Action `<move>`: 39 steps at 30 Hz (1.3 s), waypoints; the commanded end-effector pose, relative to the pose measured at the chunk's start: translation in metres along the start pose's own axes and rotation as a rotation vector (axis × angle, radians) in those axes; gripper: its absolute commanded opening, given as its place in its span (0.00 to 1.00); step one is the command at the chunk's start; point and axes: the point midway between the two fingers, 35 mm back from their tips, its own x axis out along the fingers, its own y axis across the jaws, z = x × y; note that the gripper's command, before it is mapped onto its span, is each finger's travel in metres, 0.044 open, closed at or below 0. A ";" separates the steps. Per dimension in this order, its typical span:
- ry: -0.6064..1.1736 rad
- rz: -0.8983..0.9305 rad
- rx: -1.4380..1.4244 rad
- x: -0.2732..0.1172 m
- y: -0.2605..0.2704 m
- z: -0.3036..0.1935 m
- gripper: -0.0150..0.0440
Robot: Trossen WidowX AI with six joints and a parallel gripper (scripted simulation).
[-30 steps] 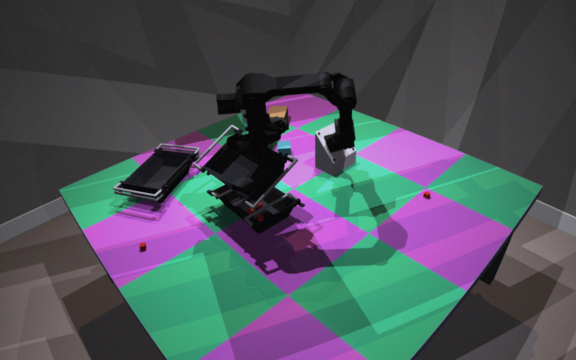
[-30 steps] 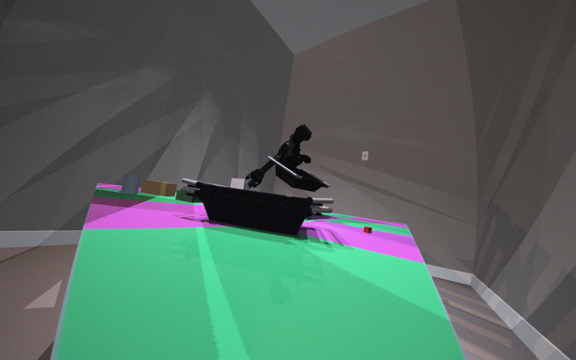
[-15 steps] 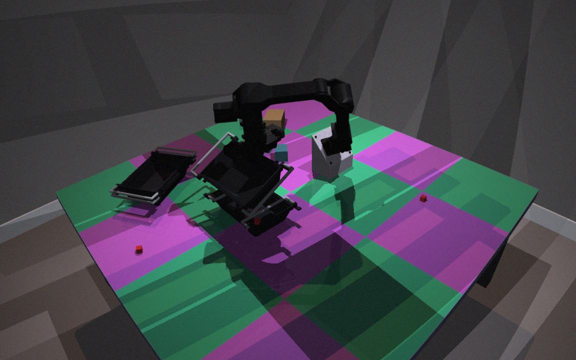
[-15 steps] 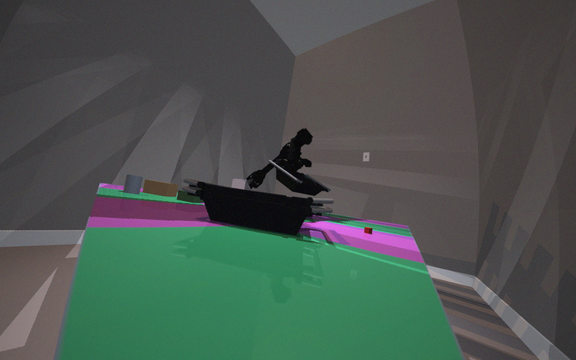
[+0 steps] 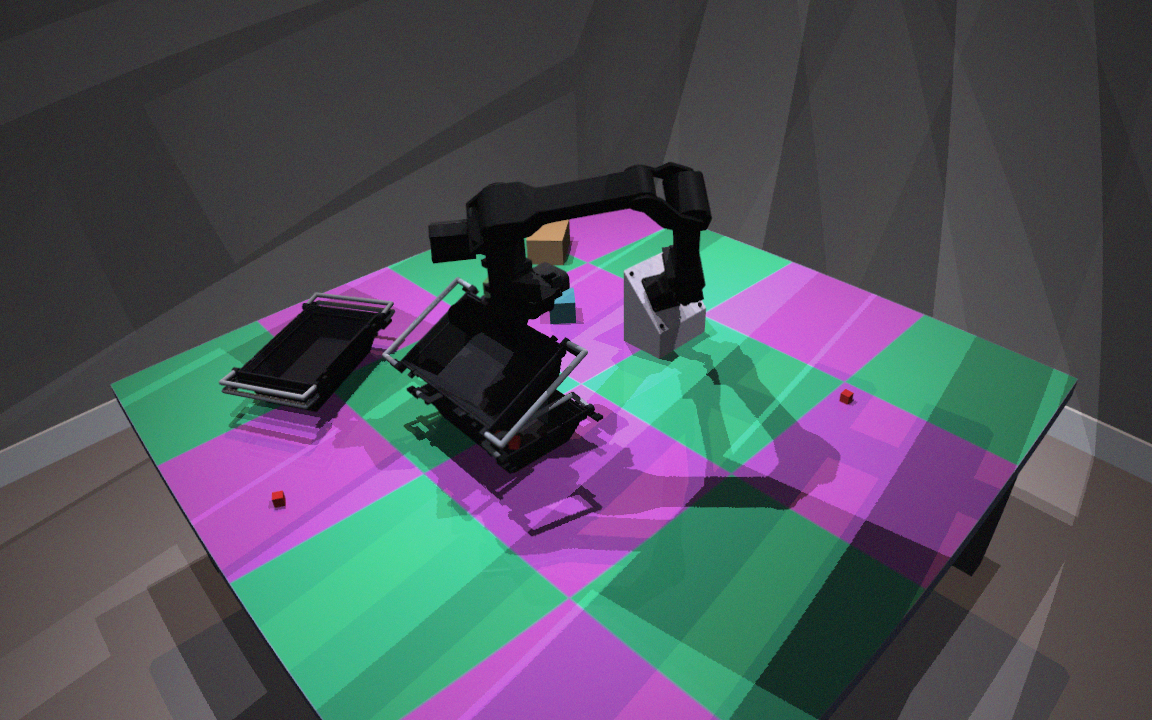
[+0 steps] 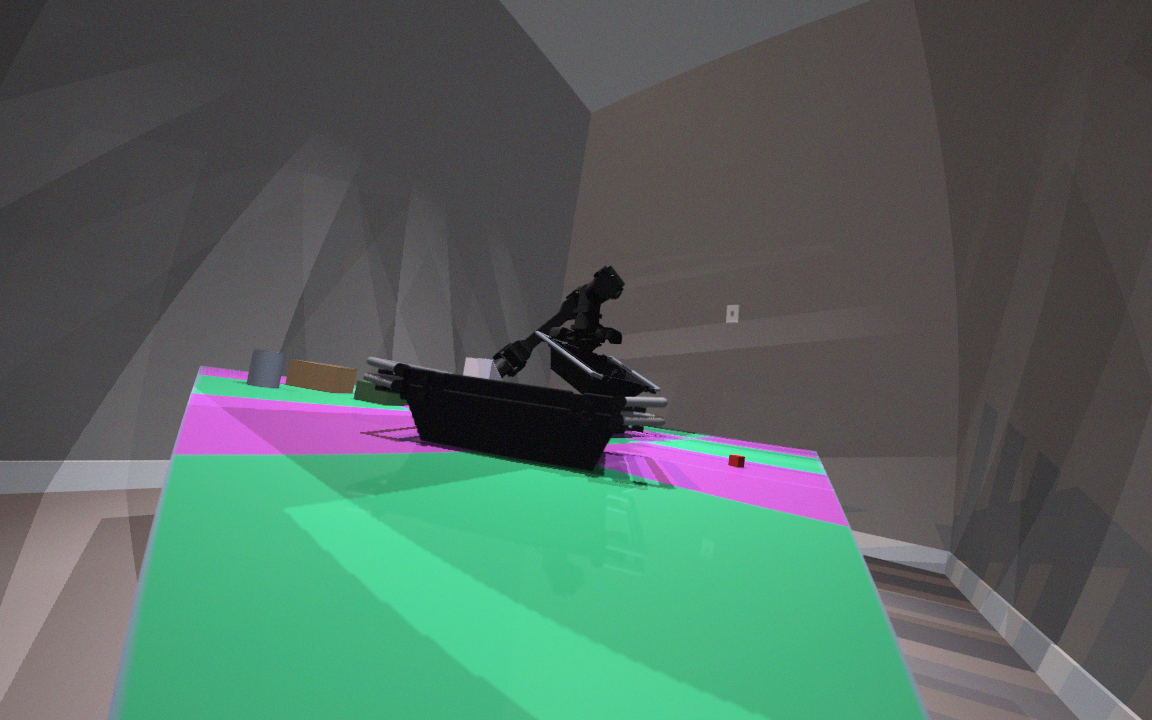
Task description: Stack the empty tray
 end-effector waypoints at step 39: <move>-0.003 -0.025 0.005 0.028 0.013 0.000 0.25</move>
